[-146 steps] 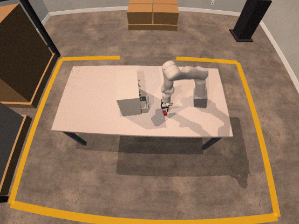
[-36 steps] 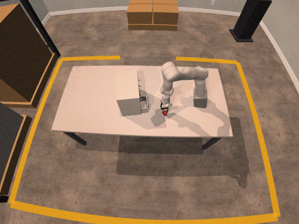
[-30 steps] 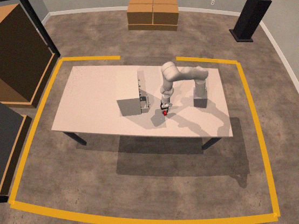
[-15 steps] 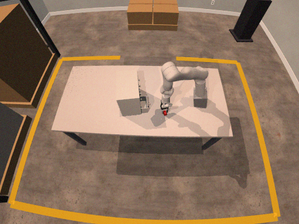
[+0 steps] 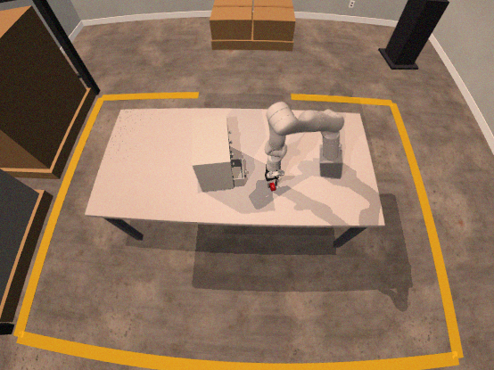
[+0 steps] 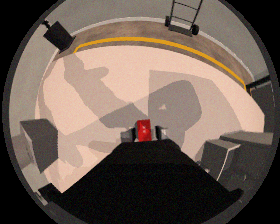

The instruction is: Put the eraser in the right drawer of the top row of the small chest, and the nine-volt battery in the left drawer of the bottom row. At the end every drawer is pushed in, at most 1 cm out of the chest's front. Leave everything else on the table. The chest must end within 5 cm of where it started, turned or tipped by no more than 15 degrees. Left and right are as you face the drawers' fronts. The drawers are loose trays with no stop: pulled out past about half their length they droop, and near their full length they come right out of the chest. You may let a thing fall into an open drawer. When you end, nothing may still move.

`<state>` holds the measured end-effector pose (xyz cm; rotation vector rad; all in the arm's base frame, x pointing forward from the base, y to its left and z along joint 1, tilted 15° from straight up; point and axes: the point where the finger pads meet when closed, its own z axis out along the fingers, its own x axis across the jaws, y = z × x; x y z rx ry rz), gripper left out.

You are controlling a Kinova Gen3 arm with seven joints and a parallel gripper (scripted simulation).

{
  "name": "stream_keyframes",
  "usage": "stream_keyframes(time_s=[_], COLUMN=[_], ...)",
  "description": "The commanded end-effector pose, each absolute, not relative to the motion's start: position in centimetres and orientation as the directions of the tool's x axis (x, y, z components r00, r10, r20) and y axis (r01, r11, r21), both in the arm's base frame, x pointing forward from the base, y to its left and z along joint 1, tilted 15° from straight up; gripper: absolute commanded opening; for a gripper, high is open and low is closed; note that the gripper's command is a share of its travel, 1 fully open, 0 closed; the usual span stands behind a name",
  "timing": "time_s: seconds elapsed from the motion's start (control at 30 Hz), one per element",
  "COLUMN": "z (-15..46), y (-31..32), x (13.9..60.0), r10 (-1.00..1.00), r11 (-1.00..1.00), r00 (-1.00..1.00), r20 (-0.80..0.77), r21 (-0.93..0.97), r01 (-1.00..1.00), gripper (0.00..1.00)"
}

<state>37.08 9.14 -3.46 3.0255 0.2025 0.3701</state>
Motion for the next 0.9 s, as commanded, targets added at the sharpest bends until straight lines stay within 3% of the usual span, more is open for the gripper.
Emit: stream_keyframes(time_s=[0.0, 0.87], z=[-3.41, -3.47], y=[9.09, 9.04], x=[36.96, 36.71], r10=[0.144, 0.144], r11=[-0.987, -0.987], r00=[0.962, 0.962], r20=[0.234, 0.234], r21=[0.102, 0.102], r01=[0.123, 0.123], gripper=[0.81, 0.81])
